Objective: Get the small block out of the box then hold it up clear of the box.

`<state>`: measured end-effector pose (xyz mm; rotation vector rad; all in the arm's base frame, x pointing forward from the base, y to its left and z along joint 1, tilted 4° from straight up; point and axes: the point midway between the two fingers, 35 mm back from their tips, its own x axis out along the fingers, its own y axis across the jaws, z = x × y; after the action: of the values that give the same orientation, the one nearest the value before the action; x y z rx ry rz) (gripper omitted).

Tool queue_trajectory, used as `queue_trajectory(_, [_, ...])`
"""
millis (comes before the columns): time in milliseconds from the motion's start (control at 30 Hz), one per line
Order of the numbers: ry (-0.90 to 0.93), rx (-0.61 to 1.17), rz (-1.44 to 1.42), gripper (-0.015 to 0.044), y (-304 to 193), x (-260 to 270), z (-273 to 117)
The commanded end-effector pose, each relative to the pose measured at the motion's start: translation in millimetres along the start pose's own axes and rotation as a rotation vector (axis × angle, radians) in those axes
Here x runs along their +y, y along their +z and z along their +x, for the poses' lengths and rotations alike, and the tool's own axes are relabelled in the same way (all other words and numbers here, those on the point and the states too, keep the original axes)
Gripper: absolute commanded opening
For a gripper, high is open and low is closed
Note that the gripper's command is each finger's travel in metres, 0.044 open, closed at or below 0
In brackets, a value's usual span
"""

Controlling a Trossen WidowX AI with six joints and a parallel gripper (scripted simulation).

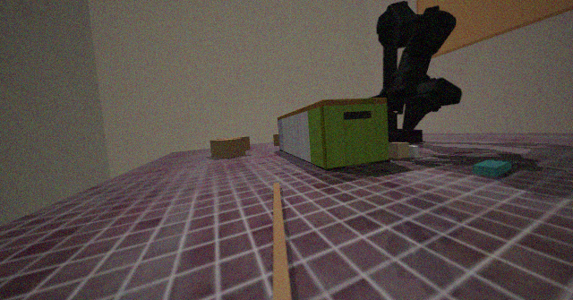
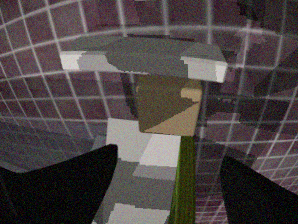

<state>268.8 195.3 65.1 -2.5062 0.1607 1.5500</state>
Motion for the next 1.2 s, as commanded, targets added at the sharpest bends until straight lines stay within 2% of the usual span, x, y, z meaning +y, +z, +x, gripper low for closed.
queue_trajectory(0, [0.006, 0.002, -0.002, 0.0285, 3, 1, 6])
queue_trajectory(767, [0.007, 0.001, -0.002, 0.0285, 19, 4, 36])
queue_trajectory(1000, [0.007, 0.001, -0.002, 0.0101, 19, 4, 36])
queue_trajectory(1100, [0.007, 0.001, -0.002, 0.0081, 19, 4, 36])
queue_trajectory(1167, [0.007, 0.001, -0.002, 0.0029, 17, 4, 32])
